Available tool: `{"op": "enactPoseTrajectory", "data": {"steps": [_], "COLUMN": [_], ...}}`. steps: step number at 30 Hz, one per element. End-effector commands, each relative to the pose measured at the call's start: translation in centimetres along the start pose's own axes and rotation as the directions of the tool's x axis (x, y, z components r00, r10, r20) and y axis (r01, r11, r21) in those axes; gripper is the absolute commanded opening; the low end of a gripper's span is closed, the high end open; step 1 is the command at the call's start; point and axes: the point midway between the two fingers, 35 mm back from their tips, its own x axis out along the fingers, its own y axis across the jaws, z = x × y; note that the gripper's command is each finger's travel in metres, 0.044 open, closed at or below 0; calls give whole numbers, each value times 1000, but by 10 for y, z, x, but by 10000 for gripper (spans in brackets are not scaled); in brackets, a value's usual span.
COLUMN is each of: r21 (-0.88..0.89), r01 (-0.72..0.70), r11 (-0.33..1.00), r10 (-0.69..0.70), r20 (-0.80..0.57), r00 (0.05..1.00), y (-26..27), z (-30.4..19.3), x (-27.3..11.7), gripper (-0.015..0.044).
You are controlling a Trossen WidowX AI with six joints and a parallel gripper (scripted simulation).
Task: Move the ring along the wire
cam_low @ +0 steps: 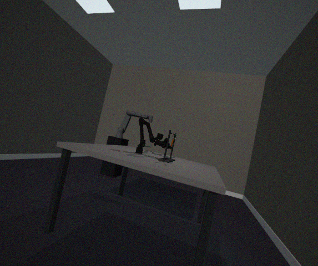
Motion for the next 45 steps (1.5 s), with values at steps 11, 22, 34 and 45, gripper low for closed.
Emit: {"op": "enactPoseTrajectory", "data": {"steps": [11,22,34,45], "r21": [5,0,1,4], "r01": [4,0,0,2], "r11": [1000,1000,1000,1000], "r10": [-4,0,0,-2], "r20": [-2,0,-1,-5], "r00": [1000,1000,1000,1000], "y": [-1,0,1,1], "z": [-1,0,1,2], "x": [0,0,-5,-29], "gripper": [-150,-71,160,160]}}
